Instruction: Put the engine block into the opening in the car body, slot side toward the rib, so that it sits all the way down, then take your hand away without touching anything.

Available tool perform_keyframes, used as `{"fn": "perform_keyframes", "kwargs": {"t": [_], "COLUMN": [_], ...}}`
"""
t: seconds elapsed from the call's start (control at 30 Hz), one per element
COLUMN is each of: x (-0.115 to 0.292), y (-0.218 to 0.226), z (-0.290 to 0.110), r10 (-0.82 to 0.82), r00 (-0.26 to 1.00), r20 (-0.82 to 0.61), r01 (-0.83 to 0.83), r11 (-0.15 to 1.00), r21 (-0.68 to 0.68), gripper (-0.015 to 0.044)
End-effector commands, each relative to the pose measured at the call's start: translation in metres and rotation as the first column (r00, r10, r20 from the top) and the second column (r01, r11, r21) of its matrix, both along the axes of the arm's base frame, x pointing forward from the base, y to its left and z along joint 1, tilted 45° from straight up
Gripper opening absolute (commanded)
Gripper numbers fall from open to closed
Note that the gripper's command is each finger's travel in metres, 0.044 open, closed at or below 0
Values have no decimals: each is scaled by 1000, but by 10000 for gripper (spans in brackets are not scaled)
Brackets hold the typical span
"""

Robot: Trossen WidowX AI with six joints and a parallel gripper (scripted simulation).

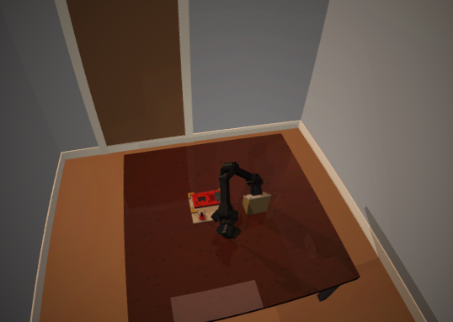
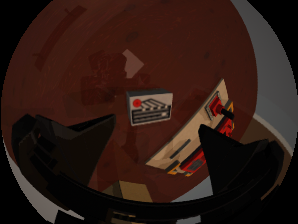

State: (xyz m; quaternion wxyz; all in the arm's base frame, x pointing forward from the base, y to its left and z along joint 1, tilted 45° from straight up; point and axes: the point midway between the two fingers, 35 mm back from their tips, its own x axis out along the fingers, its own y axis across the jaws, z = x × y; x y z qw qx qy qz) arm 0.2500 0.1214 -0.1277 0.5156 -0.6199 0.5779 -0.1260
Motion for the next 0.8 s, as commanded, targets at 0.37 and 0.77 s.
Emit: {"fn": "perform_keyframes", "kwargs": {"t": [0.37, 0.77], "x": [1, 4], "y": [-1, 0], "z": [3, 6], "r10": [156, 297], "r00": [881, 617], "r20": [-447, -729], "r01": [-178, -346], "r11": [984, 934], "r21": [-6, 88], "gripper": [440, 440]}}
